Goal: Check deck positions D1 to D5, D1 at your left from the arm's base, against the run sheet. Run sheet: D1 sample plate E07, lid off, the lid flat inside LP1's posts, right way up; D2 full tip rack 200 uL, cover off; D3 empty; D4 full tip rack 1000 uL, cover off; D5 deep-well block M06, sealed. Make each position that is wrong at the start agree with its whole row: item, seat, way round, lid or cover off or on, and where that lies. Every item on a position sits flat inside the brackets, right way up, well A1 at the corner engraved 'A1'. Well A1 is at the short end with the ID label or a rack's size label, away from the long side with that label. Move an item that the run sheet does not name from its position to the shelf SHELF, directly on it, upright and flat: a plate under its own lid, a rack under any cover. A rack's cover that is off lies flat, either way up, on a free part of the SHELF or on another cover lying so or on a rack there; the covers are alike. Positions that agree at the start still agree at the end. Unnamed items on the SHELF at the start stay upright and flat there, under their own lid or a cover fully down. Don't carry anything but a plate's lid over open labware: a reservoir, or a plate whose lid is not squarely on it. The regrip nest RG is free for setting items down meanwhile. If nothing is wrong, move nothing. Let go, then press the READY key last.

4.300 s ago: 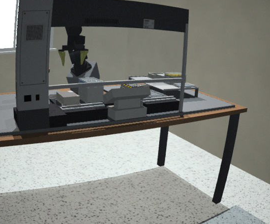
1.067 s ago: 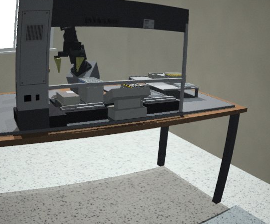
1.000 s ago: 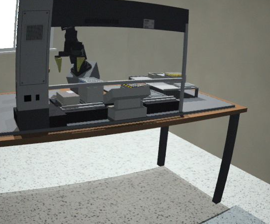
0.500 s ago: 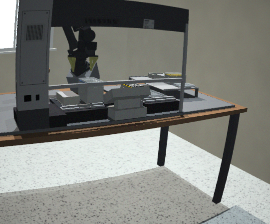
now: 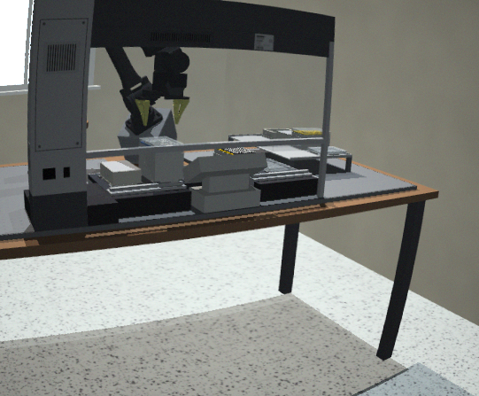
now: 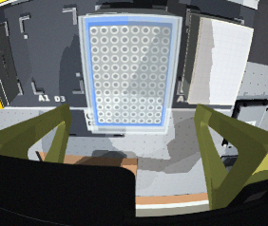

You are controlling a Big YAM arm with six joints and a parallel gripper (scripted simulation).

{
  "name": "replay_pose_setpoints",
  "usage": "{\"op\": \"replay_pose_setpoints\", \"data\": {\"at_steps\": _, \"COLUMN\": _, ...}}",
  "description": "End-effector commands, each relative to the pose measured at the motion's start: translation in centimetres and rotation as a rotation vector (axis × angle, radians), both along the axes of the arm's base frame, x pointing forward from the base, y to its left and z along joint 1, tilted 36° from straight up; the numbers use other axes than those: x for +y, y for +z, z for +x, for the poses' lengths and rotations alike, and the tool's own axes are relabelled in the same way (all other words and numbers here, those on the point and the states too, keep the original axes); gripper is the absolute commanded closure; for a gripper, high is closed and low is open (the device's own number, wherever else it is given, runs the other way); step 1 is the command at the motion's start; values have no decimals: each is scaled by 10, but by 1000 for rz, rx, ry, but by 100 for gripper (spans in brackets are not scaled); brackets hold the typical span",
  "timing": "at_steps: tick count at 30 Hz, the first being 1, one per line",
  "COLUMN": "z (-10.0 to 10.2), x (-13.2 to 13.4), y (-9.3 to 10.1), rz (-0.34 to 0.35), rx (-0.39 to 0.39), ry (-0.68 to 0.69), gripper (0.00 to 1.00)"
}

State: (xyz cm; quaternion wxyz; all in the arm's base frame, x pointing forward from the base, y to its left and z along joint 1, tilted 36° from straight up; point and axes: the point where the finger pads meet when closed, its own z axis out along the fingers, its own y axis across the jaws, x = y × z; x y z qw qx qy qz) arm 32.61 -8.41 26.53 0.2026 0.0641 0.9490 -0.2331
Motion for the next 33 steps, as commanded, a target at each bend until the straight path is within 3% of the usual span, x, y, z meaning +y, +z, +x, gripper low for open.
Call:
{"op": "replay_pose_setpoints", "data": {"at_steps": 1, "z": 6, "x": 4, "y": 15, "rz": 6, "rx": -46, "ry": -7, "gripper": 0}}
{"op": "replay_pose_setpoints", "data": {"at_steps": 29, "z": 6, "x": 4, "y": 15, "rz": 6, "rx": -46, "ry": -7, "gripper": 0}}
{"op": "replay_pose_setpoints", "data": {"at_steps": 30, "z": 3, "x": 12, "y": -5, "rz": 6, "rx": -4, "ry": -4, "gripper": 0}}
{"op": "replay_pose_setpoints", "data": {"at_steps": 33, "z": 5, "x": 25, "y": -11, "rz": 5, "rx": 2, "ry": -4, "gripper": 0}}
